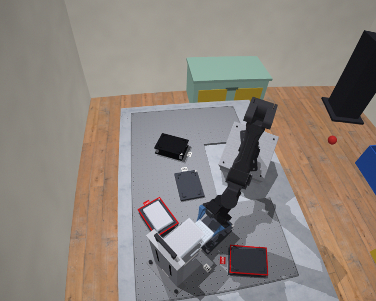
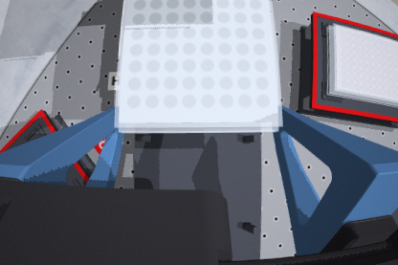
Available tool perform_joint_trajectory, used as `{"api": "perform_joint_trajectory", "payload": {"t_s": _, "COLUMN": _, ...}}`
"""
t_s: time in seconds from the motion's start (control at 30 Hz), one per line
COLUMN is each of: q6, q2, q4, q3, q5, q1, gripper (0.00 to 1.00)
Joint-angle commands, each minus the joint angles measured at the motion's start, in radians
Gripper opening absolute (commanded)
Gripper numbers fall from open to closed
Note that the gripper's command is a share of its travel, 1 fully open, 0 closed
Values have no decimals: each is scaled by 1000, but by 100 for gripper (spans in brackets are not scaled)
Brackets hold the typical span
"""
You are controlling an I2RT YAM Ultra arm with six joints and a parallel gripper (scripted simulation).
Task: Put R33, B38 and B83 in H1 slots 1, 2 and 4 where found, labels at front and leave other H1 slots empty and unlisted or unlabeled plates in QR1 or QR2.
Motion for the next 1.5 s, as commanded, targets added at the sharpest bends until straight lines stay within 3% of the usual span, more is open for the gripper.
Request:
{"api": "perform_joint_trajectory", "payload": {"t_s": 0.0, "q6": 9, "q2": -43, "q4": 21, "q3": -24, "q5": 21, "q1": 16, "gripper": 86}}
{"api": "perform_joint_trajectory", "payload": {"t_s": 0.27, "q6": 11, "q2": -68, "q4": 24, "q3": -36, "q5": 36, "q1": 32, "gripper": 86}}
{"api": "perform_joint_trajectory", "payload": {"t_s": 0.73, "q6": 23, "q2": -125, "q4": 26, "q3": -119, "q5": 74, "q1": 71, "gripper": 86}}
{"api": "perform_joint_trajectory", "payload": {"t_s": 0.83, "q6": 22, "q2": -130, "q4": 26, "q3": -105, "q5": 77, "q1": 74, "gripper": 86}}
{"api": "perform_joint_trajectory", "payload": {"t_s": 1.3, "q6": 36, "q2": -190, "q4": 7, "q3": -186, "q5": 122, "q1": 120, "gripper": 86}}
{"api": "perform_joint_trajectory", "payload": {"t_s": 1.4, "q6": 36, "q2": -195, "q4": 20, "q3": -163, "q5": 125, "q1": 124, "gripper": 86}}
{"api": "perform_joint_trajectory", "payload": {"t_s": 1.47, "q6": 39, "q2": -203, "q4": 20, "q3": -199, "q5": 132, "q1": 131, "gripper": 86}}
